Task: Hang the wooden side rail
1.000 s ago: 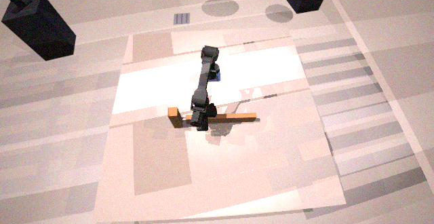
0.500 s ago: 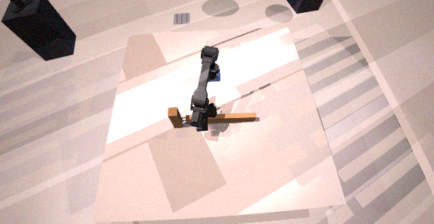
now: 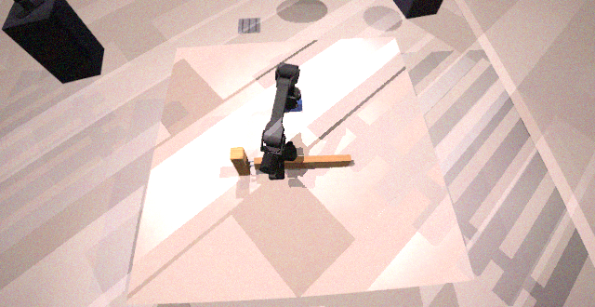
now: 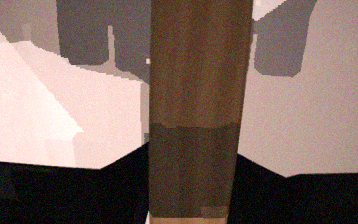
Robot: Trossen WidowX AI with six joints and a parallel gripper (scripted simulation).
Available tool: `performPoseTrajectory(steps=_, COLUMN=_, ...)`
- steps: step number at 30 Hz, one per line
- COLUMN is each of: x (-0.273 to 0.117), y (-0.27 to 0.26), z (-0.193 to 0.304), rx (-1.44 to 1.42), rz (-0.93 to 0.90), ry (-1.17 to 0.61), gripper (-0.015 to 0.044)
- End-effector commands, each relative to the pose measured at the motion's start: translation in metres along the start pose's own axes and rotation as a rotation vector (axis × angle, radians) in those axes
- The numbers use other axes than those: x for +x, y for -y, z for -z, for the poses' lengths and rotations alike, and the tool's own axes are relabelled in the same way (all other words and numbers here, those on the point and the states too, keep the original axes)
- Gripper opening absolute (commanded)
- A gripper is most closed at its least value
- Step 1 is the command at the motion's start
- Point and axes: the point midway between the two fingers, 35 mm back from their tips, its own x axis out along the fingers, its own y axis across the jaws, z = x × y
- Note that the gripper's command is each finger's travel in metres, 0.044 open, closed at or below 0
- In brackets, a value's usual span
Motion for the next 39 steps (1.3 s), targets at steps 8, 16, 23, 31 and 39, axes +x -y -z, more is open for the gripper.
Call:
performPoseTrajectory(steps=8, x=-0.0012, y=0.0013, z=0.002, rx=-0.003, rz=0.007, ry=-0.003, gripper=0.0)
performPoseTrajectory(steps=16, x=-0.0003, y=0.0006, z=0.0029, rx=-0.003, rz=0.007, ry=-0.003, gripper=0.0)
performPoseTrajectory(steps=23, x=-0.0003, y=-0.0001, z=0.0037, rx=-0.003, rz=0.007, ry=-0.003, gripper=0.0)
performPoseTrajectory(steps=31, x=-0.0011, y=0.0004, z=0.0044, rx=-0.003, rz=0.007, ry=-0.003, gripper=0.0)
performPoseTrajectory(steps=39, x=-0.0017, y=0.001, z=0.005, rx=-0.003, rz=0.007, ry=-0.003, gripper=0.0)
